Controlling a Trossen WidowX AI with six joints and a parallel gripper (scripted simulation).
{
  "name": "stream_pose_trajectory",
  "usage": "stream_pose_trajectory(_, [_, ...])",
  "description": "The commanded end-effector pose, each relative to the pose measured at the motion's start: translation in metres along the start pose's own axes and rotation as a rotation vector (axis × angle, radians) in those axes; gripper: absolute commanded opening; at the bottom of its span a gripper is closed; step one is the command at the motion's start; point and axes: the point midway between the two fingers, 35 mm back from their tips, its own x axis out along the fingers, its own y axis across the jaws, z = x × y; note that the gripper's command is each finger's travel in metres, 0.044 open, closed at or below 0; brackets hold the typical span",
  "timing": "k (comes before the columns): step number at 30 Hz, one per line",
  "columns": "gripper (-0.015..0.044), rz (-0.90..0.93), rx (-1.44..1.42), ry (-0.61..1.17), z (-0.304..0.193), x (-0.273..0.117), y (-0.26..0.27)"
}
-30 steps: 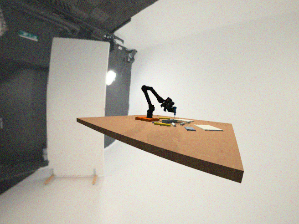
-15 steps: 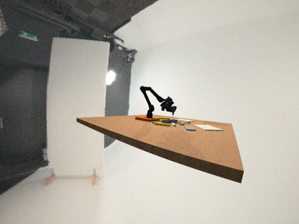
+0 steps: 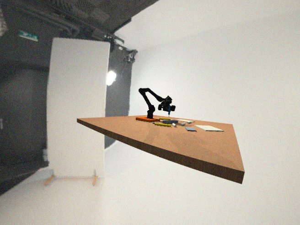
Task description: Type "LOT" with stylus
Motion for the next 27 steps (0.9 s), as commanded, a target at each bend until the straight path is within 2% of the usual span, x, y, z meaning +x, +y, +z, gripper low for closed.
stream_pose_trajectory(1, [0.0000,-0.055,0.041,-0.003,0.006,0.004,-0.016])
stream_pose_trajectory(27, [0.0000,-0.057,0.042,-0.003,-0.011,0.012,-0.017])
